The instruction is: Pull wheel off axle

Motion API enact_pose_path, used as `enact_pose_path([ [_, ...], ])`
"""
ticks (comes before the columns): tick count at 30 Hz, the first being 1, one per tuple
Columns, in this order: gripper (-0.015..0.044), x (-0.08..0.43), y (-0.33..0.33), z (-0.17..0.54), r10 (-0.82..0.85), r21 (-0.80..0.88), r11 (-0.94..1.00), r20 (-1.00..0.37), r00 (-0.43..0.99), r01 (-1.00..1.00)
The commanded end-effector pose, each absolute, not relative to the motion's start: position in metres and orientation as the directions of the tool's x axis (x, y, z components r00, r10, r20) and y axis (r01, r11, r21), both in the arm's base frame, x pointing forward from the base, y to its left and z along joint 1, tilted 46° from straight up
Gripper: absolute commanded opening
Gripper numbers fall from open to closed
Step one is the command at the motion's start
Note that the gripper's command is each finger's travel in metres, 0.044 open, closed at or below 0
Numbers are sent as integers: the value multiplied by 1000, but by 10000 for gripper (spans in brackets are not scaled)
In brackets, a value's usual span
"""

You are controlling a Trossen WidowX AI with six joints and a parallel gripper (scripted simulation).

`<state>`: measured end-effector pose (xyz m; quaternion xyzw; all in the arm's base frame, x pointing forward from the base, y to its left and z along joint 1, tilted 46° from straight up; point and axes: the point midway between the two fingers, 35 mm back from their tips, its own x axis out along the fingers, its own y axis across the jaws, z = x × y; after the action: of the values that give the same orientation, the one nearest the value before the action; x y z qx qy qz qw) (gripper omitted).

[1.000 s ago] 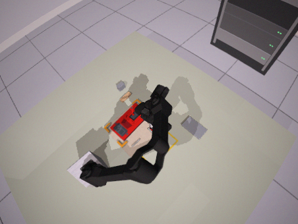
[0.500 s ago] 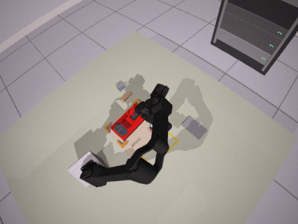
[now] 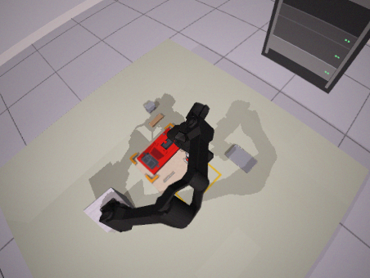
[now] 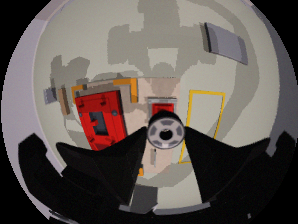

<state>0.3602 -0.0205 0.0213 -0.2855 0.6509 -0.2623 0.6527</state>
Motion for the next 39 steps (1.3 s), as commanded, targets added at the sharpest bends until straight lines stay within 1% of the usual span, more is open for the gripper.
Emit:
enact_pose_path([
  [1, 0, 360, -19, 22, -712, -713, 701, -702, 14, -25],
  [7, 0, 360, -15, 26, -712, -712, 701, -702, 14, -25],
  [15, 0, 358, 7, 49, -712, -712, 702, -702, 14, -26],
  [17, 0, 357, 0, 45, -714, -714, 700, -700, 14, -32],
  [39, 0, 315, -52, 106, -714, -714, 700, -700, 12, -29],
])
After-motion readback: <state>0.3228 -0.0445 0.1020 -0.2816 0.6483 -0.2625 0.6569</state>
